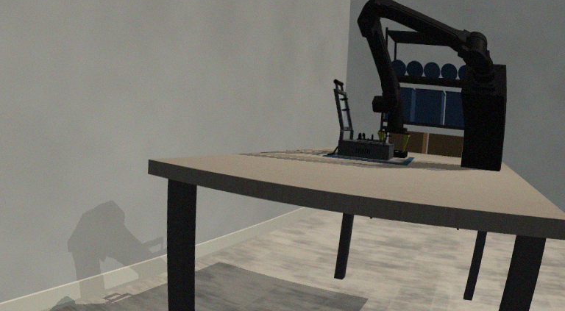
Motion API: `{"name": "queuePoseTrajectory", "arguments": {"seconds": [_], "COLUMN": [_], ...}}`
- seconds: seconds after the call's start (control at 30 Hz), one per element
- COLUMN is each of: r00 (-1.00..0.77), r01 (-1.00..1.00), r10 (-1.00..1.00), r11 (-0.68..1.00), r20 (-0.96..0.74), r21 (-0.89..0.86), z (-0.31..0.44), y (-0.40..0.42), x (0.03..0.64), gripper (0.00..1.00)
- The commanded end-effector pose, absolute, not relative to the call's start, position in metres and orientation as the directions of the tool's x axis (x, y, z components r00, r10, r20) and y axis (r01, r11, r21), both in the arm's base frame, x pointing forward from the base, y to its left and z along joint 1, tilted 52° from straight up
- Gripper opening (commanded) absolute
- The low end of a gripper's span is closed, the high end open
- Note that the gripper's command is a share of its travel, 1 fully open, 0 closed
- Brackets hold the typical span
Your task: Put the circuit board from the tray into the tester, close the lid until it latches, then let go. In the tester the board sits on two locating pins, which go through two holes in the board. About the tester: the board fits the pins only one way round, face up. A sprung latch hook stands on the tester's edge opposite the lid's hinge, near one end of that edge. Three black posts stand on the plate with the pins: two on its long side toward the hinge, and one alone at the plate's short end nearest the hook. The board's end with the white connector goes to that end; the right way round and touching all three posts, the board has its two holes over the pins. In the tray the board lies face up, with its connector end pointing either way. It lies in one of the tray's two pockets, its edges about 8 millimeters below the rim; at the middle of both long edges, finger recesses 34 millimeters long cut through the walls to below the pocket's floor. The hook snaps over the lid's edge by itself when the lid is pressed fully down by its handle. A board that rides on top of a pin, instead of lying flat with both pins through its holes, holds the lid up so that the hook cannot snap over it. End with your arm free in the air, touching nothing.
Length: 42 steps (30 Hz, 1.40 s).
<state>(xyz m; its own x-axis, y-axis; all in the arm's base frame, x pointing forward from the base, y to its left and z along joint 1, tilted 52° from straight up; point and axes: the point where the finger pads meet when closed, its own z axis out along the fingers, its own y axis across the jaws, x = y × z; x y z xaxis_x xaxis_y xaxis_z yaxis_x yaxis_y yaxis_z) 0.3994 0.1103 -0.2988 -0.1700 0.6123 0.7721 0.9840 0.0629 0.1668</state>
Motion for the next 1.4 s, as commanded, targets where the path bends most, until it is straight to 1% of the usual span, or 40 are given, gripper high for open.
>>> {"name": "queuePoseTrajectory", "arguments": {"seconds": [0.0,1.37], "r00": [-0.174,-0.167], "r01": [0.983,0.982], "r10": [0.613,0.618], "r11": [0.06,0.039], "r20": [0.77,0.768], "r21": [0.174,0.183], "z": [-0.303,-0.304], "y": [0.113,0.107], "x": [0.403,0.408], "gripper": [0.92,0.92]}}
